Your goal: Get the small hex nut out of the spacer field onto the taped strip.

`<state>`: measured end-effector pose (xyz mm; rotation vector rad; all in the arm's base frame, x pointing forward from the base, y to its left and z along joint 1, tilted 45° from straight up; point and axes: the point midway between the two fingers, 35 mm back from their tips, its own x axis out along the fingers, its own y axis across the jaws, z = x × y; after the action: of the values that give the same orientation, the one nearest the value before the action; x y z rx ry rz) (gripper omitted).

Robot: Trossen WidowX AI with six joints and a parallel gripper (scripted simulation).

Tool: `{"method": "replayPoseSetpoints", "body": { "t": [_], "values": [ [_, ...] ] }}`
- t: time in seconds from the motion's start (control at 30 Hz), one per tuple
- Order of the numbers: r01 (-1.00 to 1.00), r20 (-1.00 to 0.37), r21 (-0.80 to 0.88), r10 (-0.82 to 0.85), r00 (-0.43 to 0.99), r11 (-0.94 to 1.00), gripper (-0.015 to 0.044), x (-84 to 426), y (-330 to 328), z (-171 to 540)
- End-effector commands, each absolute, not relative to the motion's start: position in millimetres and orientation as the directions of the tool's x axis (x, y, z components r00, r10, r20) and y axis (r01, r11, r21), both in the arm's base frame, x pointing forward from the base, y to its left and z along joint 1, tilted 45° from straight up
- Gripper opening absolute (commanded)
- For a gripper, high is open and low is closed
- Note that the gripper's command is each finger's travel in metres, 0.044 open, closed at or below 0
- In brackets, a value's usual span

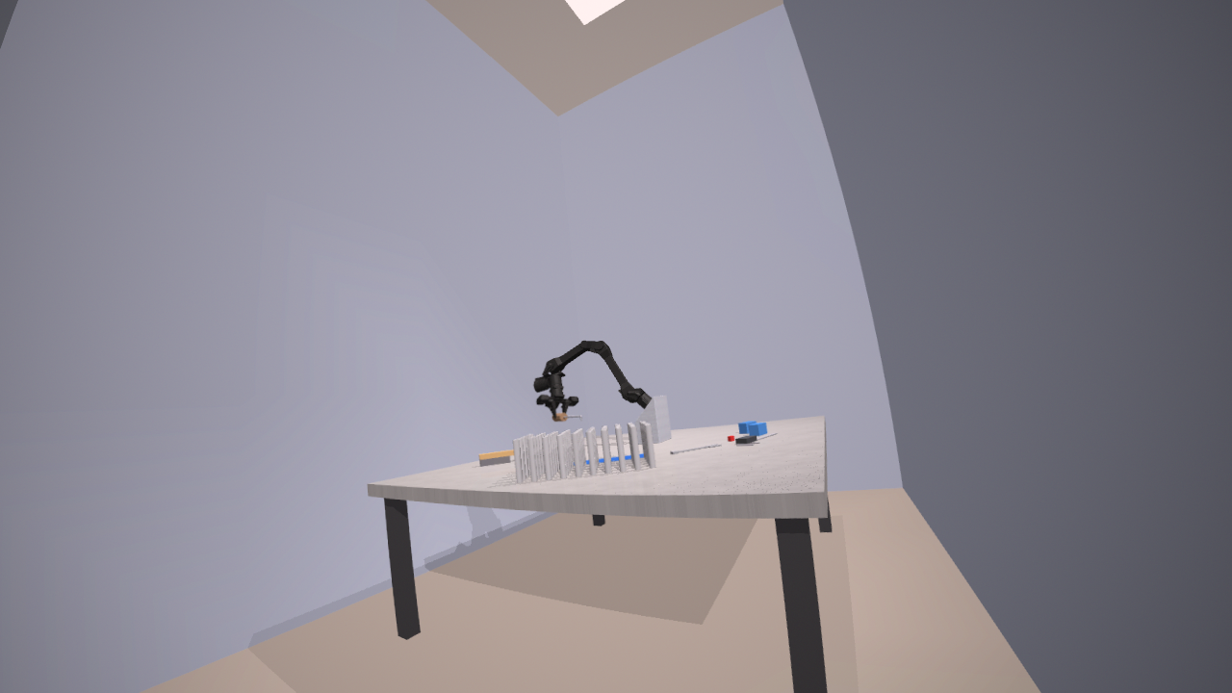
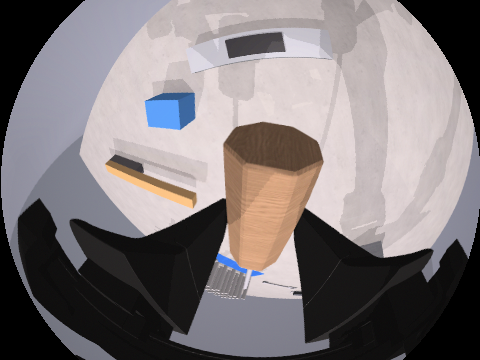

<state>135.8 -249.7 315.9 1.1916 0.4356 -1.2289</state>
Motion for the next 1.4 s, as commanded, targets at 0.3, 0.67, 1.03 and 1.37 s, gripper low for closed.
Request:
{"method": "replayPoseSetpoints", "body": {
  "t": [0.3, 0.67, 1.03, 1.37],
  "values": [
    [0.882, -0.807, 0.455, -0.473, 0.352, -0.120, 0.0000, 140.1, -263.3, 302.7],
    [0.882, -0.807, 0.455, -0.473, 0.352, -0.120, 0.0000, 141.9, -273.4, 293.6],
    [0.883, -0.807, 0.455, -0.474, 0.352, -0.120, 0.0000, 143.3, -283.2, 284.1],
    [0.883, -0.808, 0.454, -0.474, 0.352, -0.120, 0.0000, 144.2, -291.7, 275.3]
  ]
}}
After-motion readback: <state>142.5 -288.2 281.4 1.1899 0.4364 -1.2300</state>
